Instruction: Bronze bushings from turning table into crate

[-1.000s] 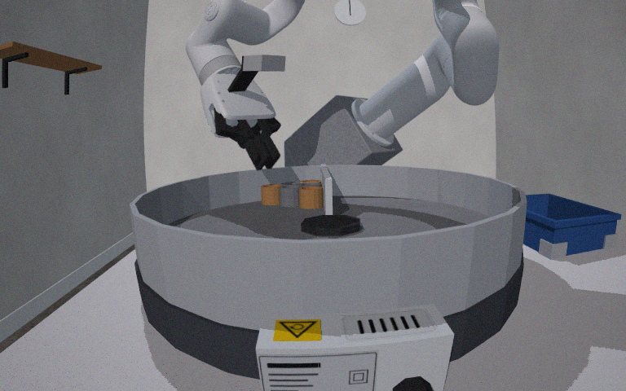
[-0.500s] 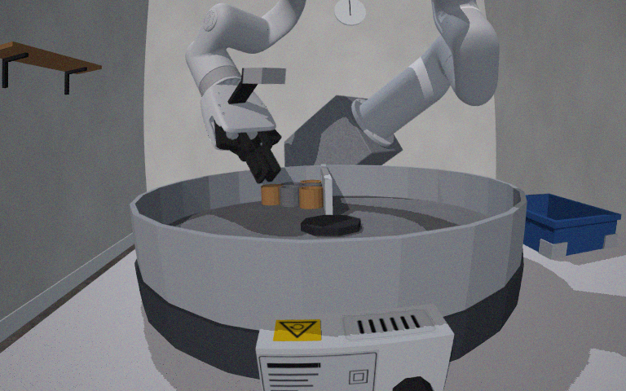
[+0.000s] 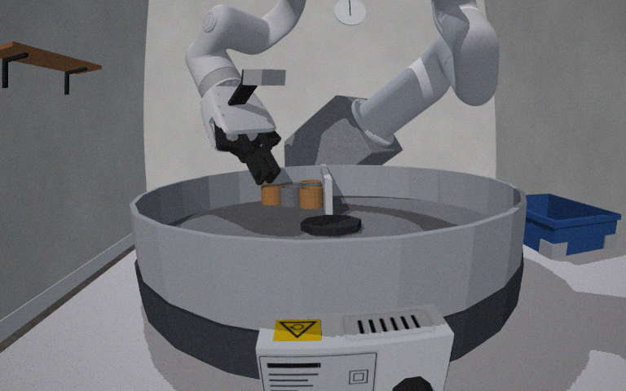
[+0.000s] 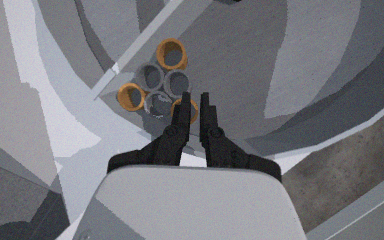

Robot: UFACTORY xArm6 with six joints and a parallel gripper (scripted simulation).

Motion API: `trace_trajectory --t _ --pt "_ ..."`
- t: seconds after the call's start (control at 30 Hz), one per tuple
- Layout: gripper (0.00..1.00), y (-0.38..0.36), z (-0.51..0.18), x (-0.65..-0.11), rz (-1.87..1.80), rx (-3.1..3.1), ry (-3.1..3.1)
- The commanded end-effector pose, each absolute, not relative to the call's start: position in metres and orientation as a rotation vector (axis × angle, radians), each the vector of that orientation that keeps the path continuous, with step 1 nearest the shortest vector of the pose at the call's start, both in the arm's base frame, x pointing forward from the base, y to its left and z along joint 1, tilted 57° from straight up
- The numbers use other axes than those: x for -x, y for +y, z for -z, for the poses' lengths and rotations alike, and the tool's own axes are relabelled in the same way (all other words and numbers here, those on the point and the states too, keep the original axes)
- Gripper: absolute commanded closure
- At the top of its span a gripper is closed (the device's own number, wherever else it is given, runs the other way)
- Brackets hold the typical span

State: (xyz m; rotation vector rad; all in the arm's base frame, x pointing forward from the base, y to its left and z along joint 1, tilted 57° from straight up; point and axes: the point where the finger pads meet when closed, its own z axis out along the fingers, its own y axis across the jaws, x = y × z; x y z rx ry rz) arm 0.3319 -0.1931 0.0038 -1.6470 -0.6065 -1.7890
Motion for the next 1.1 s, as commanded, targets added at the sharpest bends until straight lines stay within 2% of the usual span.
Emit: trace_trajectory --t 0.0,0.63,0.67,1.07 --pt "0.89 -0.1927 -0.0028 -0.3333 1.791 1.649 -0.608" --pt "0.89 -0.1878 0.0016 -0.3377 1.791 1.649 -0.608" --pt "1.00 -0.1878 0.0016 -0.3377 1.791 1.649 -0.608" --pt "1.00 -0.1878 0.0016 -0.3377 1.791 1.649 -0.608"
